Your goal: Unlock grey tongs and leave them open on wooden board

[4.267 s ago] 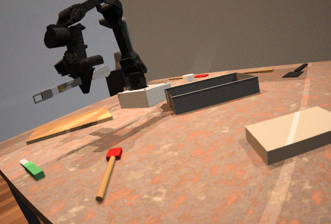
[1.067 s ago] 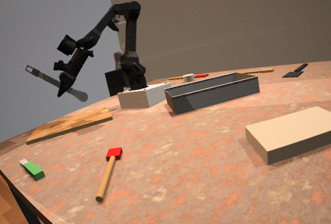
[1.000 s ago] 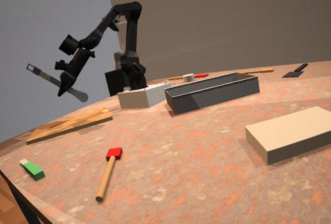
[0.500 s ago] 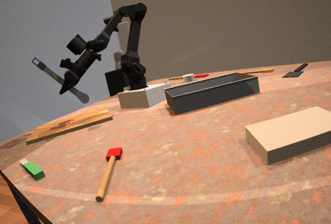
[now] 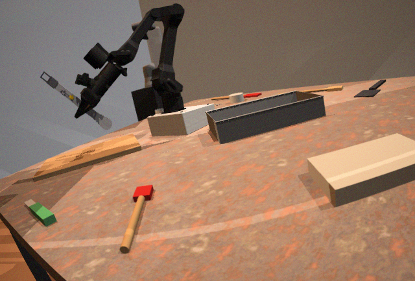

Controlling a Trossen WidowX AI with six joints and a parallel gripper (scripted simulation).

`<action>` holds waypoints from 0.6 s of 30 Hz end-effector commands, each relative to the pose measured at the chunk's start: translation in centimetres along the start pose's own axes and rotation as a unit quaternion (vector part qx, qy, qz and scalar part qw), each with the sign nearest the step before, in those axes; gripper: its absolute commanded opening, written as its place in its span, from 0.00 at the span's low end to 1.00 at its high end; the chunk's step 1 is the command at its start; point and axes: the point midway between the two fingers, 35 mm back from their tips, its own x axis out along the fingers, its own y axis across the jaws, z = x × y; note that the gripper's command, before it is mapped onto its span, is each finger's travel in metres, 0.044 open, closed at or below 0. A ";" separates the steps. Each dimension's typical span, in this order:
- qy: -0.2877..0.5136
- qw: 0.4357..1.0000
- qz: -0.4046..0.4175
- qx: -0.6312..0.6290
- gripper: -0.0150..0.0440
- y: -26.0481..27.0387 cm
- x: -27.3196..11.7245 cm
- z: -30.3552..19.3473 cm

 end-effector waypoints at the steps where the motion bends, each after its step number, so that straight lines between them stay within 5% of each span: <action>1: -0.003 1.000 -0.002 -0.001 0.00 0.0 0.0 0.1; 18: 0.016 1.000 -0.002 -0.004 0.00 0.0 0.3 0.2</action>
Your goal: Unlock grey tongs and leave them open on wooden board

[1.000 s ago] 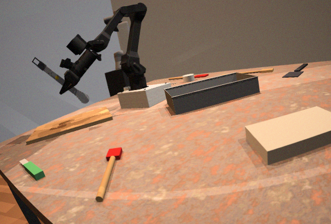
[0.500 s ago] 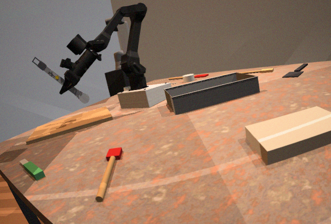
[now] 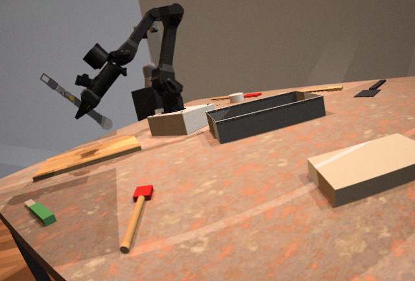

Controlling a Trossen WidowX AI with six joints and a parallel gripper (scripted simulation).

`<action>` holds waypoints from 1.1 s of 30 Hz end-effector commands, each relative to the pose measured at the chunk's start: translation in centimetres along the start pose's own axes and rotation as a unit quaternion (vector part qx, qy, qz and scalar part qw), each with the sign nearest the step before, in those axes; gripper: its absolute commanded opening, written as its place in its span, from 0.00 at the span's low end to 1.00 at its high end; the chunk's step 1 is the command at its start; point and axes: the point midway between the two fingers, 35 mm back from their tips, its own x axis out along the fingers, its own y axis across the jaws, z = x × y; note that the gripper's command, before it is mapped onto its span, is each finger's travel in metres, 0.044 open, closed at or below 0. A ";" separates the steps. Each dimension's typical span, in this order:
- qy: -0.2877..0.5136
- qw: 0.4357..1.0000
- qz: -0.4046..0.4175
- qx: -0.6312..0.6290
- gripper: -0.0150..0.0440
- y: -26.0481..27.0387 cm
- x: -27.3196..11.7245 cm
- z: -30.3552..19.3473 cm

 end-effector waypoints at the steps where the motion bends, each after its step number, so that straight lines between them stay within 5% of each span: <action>1: 0.013 1.000 0.000 -0.002 0.00 0.1 0.3 0.6; 33: 0.267 0.964 0.000 -0.014 0.00 0.4 2.6 1.7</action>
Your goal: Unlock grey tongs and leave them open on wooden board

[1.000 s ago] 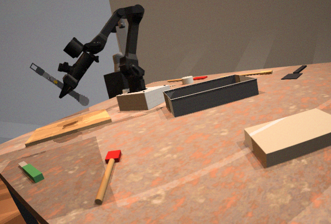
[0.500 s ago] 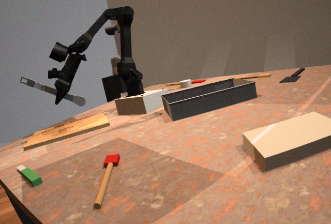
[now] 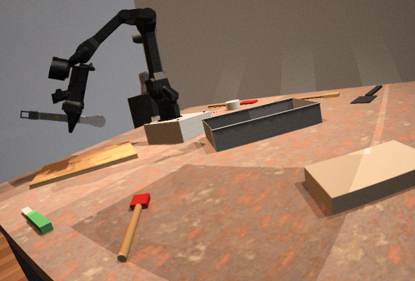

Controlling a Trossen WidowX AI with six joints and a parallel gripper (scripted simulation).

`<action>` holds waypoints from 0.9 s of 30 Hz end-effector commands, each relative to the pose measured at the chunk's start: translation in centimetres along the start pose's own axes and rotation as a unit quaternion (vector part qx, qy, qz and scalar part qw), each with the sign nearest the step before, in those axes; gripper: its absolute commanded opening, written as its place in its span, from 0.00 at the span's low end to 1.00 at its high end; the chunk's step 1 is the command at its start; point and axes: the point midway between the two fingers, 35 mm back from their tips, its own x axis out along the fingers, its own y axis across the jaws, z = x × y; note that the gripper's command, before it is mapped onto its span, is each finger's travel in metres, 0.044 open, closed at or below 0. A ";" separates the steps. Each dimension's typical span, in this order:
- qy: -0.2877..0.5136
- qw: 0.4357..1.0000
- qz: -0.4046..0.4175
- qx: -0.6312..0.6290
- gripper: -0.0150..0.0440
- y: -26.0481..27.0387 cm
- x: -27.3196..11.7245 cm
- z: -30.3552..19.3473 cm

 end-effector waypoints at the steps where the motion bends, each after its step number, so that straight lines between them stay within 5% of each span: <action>1: 0.026 1.000 0.003 0.004 0.00 0.0 -0.2 0.5; 27: 0.207 0.978 0.010 0.016 0.00 -0.4 -1.0 0.7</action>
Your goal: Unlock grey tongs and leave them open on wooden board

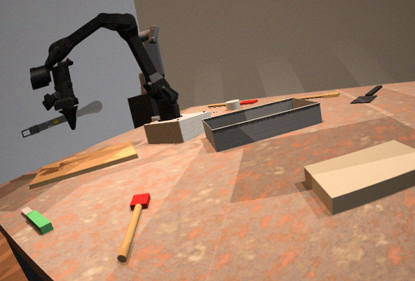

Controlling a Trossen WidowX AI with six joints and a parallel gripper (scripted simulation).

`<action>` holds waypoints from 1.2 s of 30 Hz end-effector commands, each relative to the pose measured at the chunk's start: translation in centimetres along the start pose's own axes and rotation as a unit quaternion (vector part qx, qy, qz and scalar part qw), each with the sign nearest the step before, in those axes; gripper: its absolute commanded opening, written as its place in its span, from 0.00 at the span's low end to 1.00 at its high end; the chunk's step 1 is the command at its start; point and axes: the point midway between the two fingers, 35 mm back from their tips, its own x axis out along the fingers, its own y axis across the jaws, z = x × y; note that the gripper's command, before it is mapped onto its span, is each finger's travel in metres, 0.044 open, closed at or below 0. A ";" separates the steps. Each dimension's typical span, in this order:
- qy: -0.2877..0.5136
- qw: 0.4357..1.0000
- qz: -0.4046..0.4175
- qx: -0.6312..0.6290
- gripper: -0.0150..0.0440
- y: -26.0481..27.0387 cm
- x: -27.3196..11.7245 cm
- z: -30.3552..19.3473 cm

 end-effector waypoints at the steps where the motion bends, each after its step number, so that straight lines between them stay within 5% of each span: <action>1: 0.004 1.000 0.003 0.003 0.00 0.0 -0.3 0.2; 36: 0.004 1.000 0.003 0.003 0.00 0.1 4.4 0.4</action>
